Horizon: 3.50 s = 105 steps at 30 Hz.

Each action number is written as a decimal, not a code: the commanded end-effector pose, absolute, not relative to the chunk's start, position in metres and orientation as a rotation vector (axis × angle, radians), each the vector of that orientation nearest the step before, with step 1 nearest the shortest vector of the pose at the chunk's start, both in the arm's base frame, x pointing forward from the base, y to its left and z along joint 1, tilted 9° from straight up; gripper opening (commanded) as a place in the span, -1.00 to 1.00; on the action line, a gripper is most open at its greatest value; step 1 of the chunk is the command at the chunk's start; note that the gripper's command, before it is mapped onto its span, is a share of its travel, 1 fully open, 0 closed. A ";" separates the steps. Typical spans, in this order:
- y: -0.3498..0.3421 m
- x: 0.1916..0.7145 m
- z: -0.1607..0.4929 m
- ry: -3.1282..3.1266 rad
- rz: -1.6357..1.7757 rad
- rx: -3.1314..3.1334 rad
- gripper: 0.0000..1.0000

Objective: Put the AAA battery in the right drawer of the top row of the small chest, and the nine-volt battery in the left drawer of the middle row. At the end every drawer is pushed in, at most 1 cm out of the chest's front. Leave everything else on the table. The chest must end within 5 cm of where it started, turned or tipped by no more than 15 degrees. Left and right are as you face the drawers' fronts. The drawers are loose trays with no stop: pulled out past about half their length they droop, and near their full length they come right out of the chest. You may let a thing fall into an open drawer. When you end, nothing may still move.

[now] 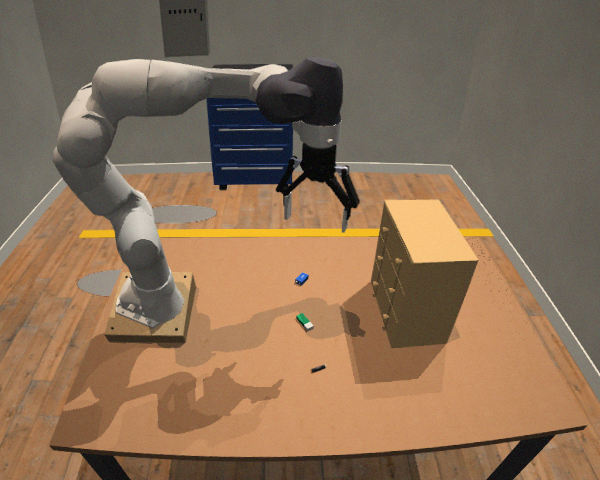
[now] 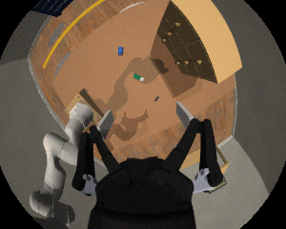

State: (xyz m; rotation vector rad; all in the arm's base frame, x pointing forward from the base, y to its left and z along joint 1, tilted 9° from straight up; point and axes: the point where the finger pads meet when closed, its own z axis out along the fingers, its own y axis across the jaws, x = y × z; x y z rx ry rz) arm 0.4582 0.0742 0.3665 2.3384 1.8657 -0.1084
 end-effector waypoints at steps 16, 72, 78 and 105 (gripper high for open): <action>0.076 0.459 0.365 1.088 -0.035 2.777 1.00; 0.075 0.460 0.364 -0.948 0.133 2.848 1.00; 0.075 0.460 0.364 -0.948 0.133 2.848 1.00; 0.075 0.460 0.364 -1.379 0.164 2.681 1.00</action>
